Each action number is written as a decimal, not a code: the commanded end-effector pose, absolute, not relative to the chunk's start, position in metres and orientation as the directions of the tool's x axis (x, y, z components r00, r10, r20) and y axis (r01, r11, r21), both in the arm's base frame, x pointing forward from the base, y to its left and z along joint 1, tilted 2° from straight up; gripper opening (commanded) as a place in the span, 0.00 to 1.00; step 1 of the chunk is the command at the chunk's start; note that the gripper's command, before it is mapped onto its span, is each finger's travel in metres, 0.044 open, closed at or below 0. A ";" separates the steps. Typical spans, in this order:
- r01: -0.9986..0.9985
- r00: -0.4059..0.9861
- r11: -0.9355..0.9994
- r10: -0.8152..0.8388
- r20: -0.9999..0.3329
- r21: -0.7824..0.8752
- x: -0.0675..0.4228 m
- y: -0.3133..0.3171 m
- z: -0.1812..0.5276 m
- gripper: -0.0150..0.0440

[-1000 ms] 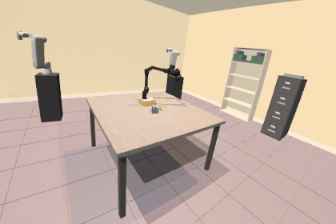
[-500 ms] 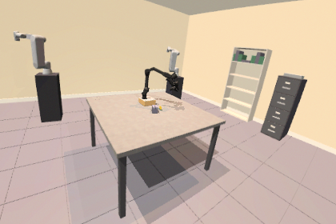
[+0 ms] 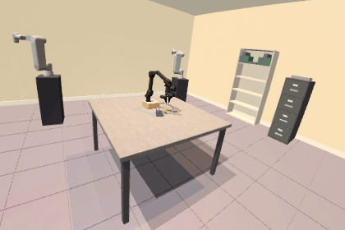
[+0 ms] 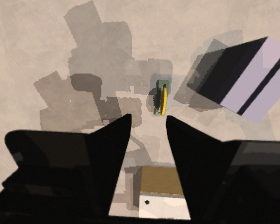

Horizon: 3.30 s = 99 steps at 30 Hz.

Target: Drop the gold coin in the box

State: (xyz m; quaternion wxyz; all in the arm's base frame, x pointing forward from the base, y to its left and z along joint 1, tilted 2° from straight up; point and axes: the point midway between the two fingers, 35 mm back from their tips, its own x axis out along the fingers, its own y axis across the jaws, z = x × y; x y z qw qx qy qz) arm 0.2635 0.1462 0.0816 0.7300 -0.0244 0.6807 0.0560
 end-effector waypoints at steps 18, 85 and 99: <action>-0.087 -0.007 0.996 -0.012 -1.000 -0.011 0.259 0.123 0.031 0.53; -0.087 -0.007 0.996 -0.012 -1.000 -0.011 0.262 0.123 -0.018 0.25; -0.087 -0.007 0.996 -0.011 -1.000 -0.011 0.265 0.125 0.017 0.25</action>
